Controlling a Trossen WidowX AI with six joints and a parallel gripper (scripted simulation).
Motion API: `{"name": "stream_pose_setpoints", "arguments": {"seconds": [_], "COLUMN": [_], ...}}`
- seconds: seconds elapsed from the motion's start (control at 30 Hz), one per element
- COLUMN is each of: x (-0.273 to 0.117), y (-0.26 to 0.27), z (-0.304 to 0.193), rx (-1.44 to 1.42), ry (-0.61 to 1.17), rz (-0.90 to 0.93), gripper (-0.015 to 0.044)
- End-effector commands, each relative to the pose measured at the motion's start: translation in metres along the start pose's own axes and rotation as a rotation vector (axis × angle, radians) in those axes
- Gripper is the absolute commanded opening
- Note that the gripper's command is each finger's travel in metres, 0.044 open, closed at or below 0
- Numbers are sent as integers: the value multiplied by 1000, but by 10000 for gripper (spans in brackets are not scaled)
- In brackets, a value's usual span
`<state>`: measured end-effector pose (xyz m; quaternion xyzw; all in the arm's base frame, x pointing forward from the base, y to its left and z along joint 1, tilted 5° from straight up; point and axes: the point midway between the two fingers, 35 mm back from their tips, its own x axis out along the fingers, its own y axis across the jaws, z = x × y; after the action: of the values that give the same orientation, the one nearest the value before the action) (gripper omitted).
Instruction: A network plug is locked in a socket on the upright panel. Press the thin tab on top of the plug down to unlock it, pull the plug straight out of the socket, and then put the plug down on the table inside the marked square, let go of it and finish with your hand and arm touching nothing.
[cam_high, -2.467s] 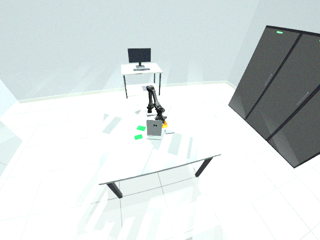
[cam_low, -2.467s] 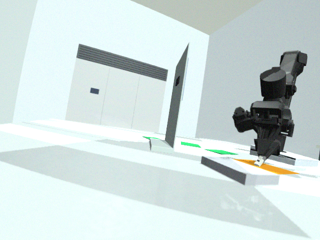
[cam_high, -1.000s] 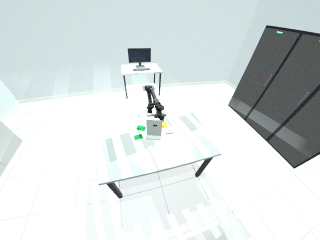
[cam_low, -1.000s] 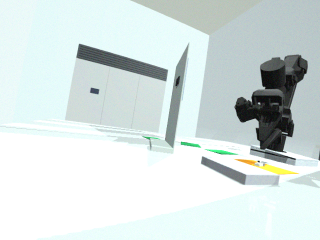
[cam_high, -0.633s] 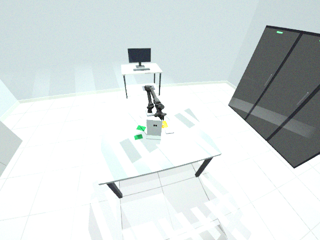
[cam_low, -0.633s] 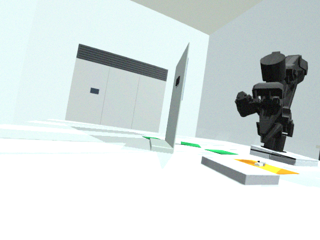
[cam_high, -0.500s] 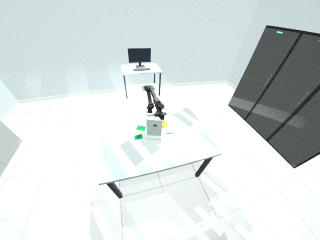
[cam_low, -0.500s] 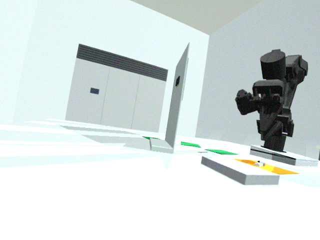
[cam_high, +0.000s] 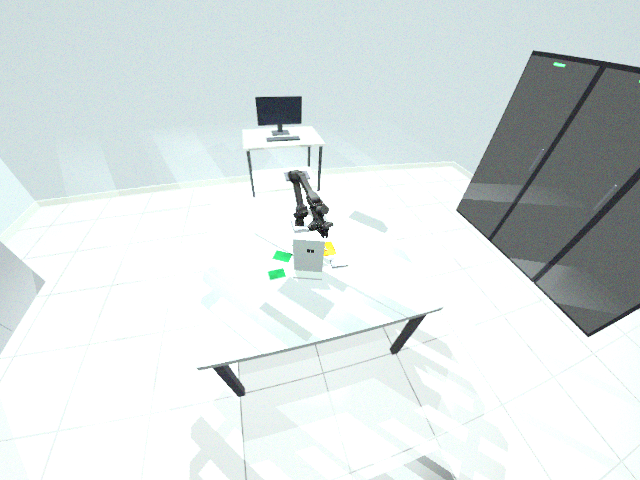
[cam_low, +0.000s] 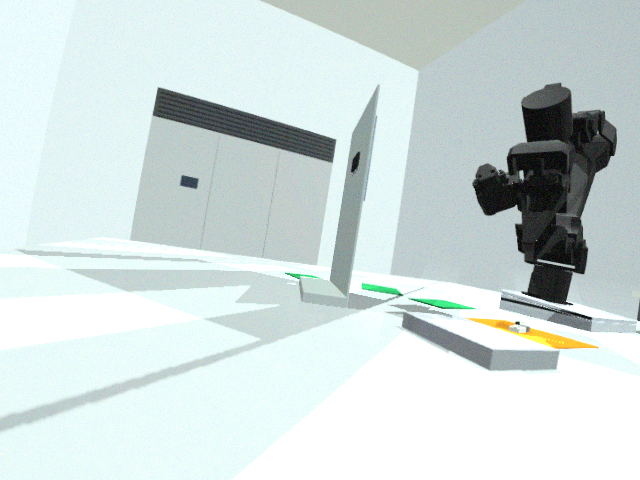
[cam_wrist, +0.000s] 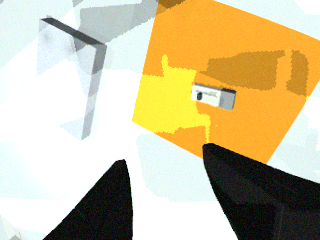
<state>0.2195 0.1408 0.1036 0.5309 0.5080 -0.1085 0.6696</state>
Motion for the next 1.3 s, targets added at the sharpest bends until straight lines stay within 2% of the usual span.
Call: {"name": "stream_pose_setpoints", "arguments": {"seconds": [0.0,0.57,1.27], "x": [-7,-25,-76], "y": [4,13,51], "z": [0,0,0], "rx": [-4,0,-3], "ry": [3,0,1], "rz": [7,0,4], "gripper": [156,156,156]}}
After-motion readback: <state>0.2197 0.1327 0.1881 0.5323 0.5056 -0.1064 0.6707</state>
